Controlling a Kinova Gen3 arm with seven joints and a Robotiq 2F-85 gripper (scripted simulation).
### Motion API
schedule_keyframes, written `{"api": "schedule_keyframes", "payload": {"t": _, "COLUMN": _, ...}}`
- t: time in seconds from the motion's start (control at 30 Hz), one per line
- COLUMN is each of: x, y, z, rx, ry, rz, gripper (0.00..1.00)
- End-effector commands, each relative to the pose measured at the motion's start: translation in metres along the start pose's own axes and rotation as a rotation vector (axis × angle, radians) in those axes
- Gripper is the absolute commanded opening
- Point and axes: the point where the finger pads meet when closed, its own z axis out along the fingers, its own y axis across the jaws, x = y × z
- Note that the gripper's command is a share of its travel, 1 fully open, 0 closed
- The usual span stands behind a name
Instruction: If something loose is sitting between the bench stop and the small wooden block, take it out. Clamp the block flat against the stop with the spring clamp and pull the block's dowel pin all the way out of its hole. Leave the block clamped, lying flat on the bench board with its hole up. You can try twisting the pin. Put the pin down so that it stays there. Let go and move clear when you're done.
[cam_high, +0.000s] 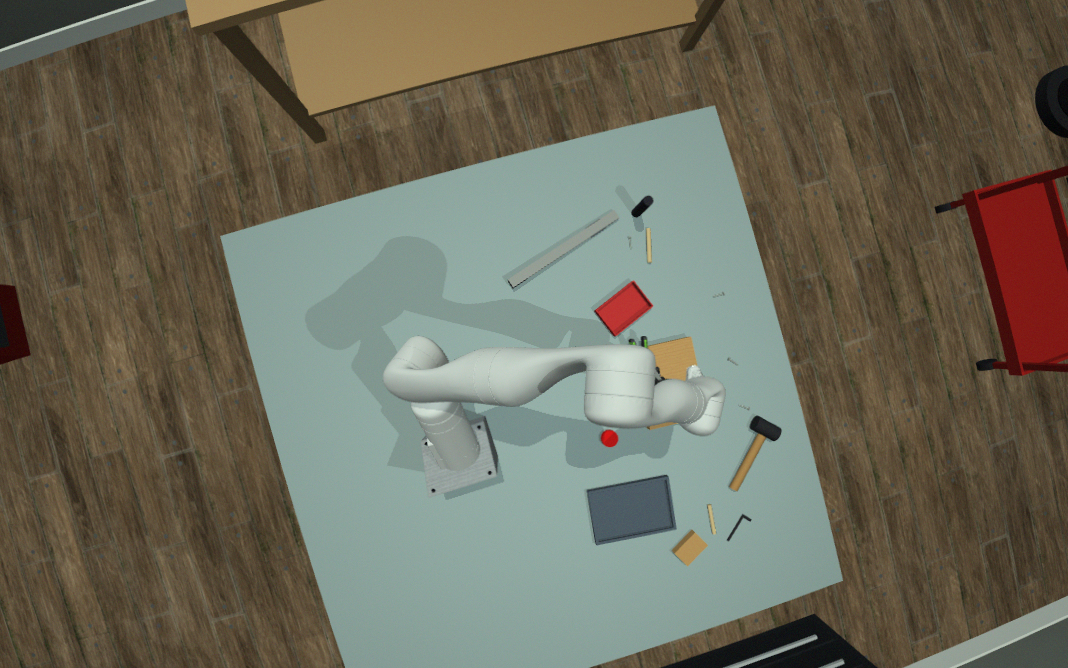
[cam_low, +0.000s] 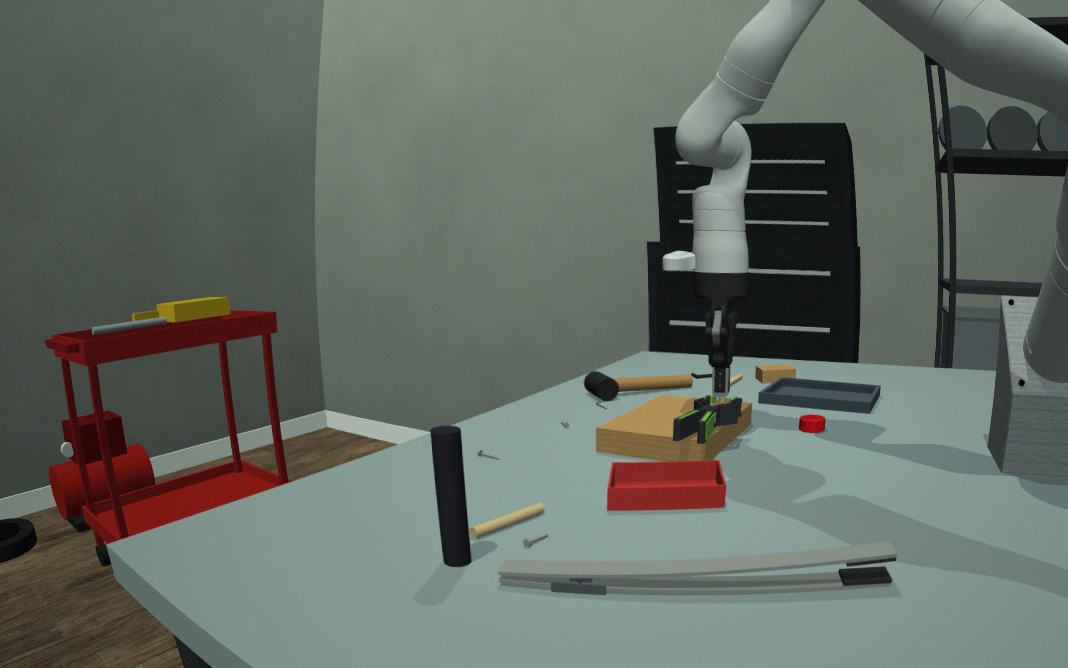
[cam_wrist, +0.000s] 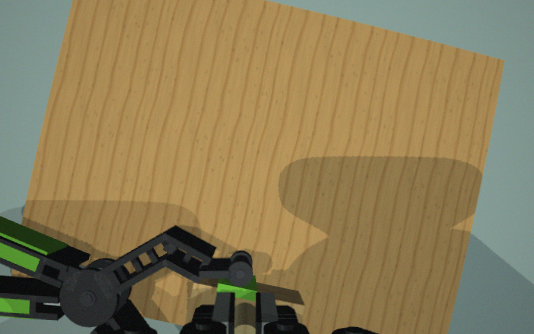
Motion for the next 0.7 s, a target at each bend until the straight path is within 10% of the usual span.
{"api": "schedule_keyframes", "payload": {"t": 0.0, "x": 0.0009, "y": 0.0017, "z": -0.0004, "rx": -0.003, "ry": 0.006, "rz": -0.016, "gripper": 0.1}}
{"api": "schedule_keyframes", "payload": {"t": 0.67, "x": 0.0009, "y": 0.0017, "z": -0.0005, "rx": -0.003, "ry": 0.006, "rz": -0.056, "gripper": 0.1}}
